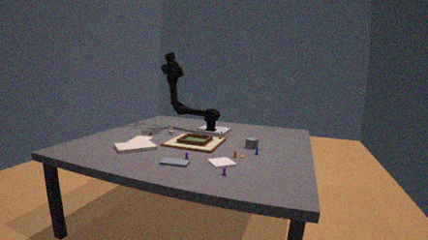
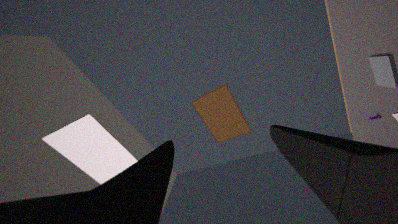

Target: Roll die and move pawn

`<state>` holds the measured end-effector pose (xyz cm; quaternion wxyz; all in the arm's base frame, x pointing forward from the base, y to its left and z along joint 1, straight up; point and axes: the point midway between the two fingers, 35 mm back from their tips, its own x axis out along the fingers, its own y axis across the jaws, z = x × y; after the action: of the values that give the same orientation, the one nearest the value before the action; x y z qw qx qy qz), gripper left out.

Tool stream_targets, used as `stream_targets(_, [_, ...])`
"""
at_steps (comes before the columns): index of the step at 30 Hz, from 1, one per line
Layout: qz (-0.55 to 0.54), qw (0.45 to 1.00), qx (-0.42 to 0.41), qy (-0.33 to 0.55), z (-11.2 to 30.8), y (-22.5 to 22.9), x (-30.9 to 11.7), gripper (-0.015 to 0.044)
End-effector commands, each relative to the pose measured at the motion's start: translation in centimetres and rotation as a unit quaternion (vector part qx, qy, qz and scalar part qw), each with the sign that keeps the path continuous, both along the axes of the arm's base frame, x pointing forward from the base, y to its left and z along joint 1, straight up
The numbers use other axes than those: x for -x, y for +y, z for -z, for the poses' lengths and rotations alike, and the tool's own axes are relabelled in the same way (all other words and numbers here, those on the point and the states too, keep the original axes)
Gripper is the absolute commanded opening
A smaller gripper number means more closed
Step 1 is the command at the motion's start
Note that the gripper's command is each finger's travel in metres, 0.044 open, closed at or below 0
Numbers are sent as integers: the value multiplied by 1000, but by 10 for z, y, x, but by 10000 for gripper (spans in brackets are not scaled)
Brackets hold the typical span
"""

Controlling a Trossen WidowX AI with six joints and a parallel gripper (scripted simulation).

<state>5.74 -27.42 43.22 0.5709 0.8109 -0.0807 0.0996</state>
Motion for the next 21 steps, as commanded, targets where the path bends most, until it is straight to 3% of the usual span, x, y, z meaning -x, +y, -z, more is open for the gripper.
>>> stream_targets(1, [2, 1000, 3, -1, -2, 2, 2, 374])
stream_targets(3, [23, 999, 30, -9, -14, 17, 15, 321])
stream_targets(5, [59, 992, 112, -3, -29, 45, 25, 275])
stream_targets(11, [138, 926, 346, 51, -53, 126, 20, 275])
stream_targets(15, [156, 889, 423, 81, -55, 153, 8, 275])
stream_targets(21, [182, 778, 579, 164, -47, 199, -30, 275])
